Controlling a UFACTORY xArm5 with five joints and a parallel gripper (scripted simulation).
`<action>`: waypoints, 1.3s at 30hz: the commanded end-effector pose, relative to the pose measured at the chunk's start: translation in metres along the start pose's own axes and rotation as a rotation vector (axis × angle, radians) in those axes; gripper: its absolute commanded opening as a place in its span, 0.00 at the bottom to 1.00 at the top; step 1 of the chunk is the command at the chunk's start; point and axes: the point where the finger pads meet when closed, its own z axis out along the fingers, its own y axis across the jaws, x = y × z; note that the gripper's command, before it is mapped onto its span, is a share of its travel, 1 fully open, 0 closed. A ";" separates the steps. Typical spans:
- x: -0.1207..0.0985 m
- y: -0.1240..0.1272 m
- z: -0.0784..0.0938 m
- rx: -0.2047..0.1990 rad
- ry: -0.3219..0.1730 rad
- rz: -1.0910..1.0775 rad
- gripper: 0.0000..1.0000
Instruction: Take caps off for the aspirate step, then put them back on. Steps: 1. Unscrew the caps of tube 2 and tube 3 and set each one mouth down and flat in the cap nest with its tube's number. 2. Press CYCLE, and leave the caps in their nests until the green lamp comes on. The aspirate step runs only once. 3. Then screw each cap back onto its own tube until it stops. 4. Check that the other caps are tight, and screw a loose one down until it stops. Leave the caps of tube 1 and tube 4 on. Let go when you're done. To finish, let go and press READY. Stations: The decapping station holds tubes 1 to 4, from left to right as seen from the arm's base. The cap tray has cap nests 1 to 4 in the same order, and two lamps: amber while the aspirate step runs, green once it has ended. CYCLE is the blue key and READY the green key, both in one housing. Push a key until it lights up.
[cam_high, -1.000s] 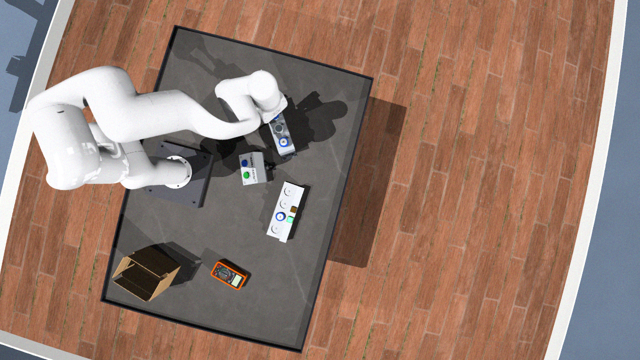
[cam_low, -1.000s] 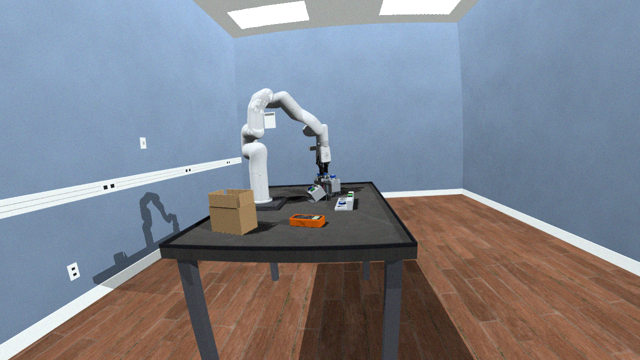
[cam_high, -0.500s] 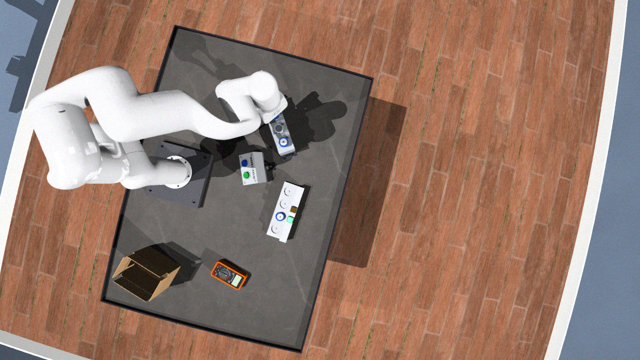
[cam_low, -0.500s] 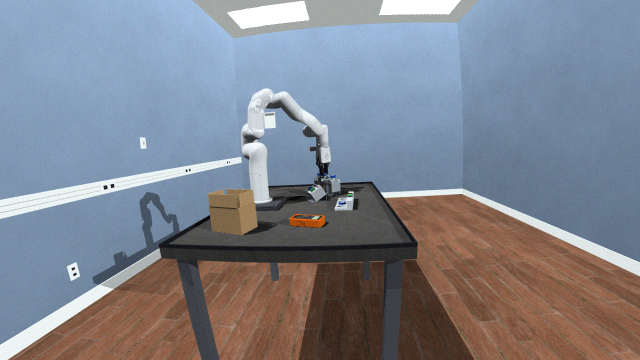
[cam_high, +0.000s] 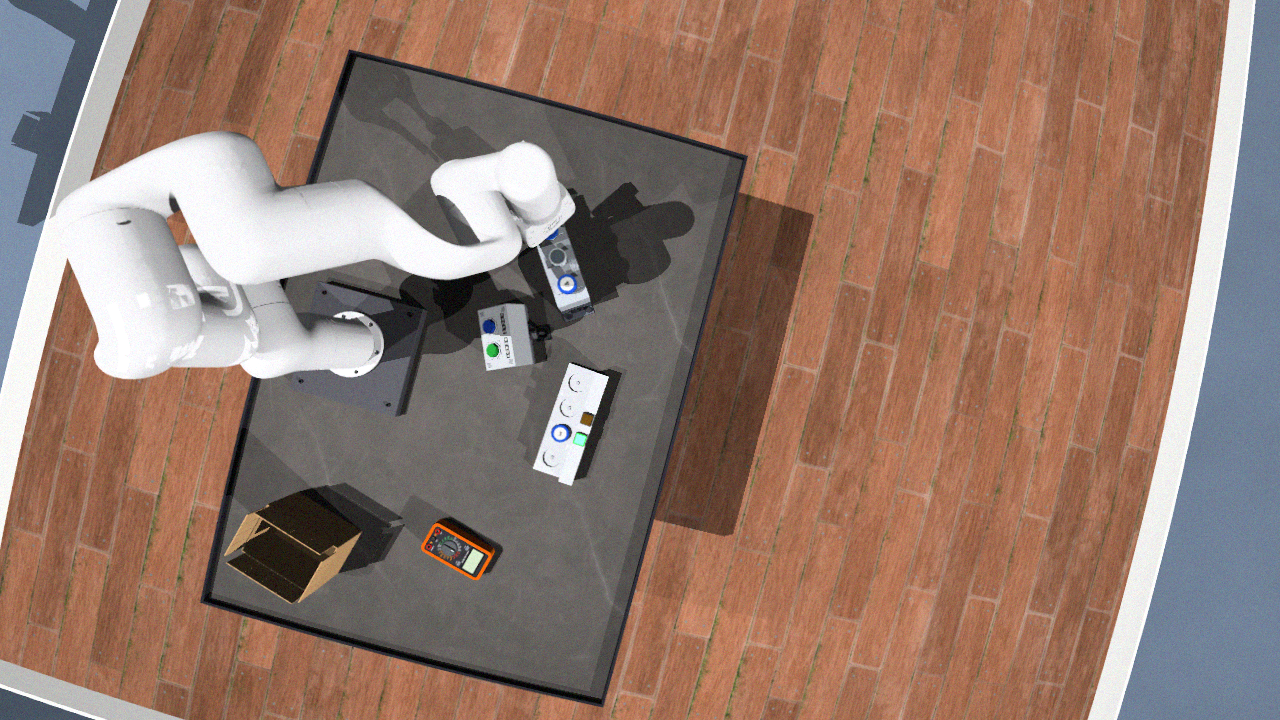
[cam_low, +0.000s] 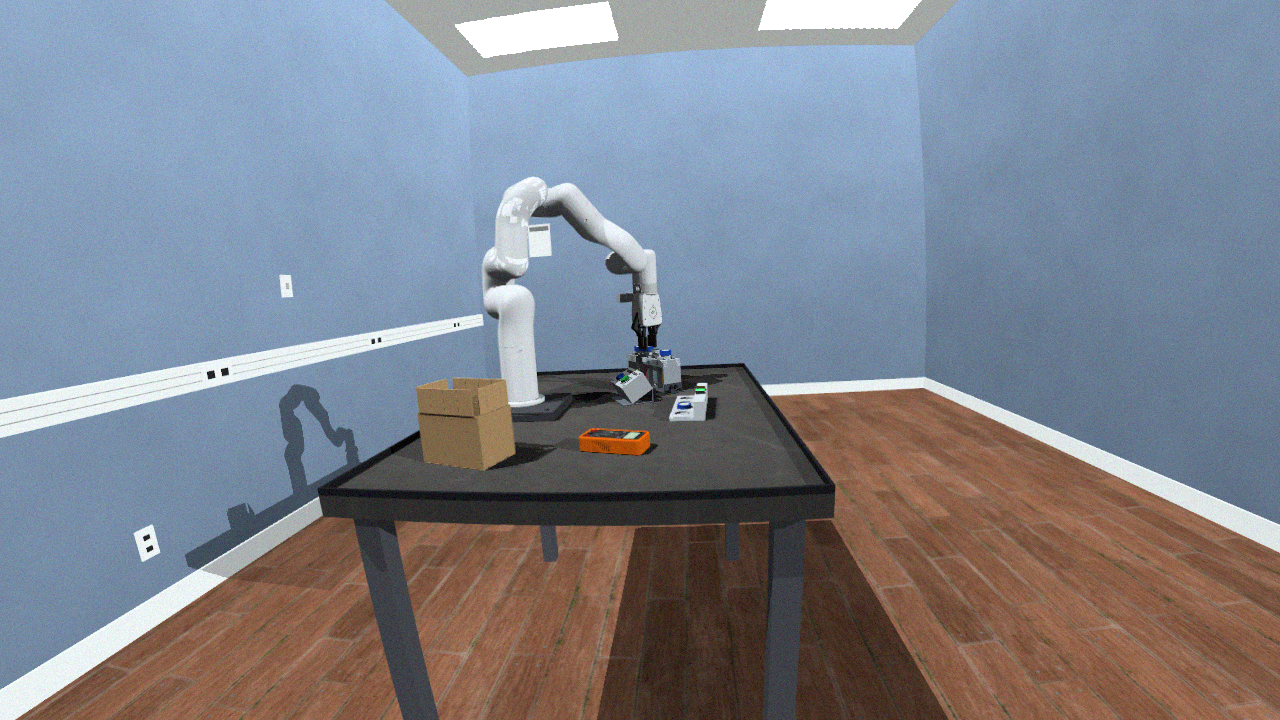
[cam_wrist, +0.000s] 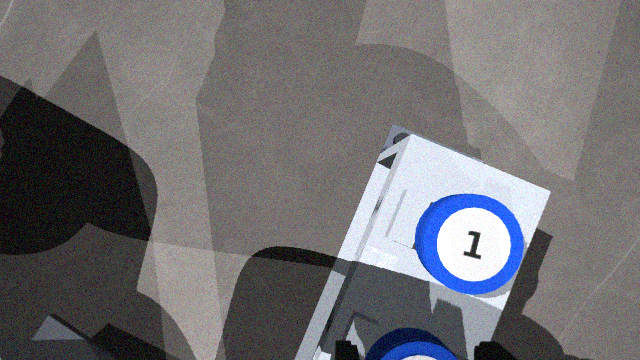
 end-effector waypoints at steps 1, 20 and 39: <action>0.000 0.001 -0.001 0.000 -0.013 0.000 0.46; 0.000 0.001 0.005 0.000 -0.013 0.000 0.46; 0.000 0.001 0.006 0.000 -0.013 0.000 0.00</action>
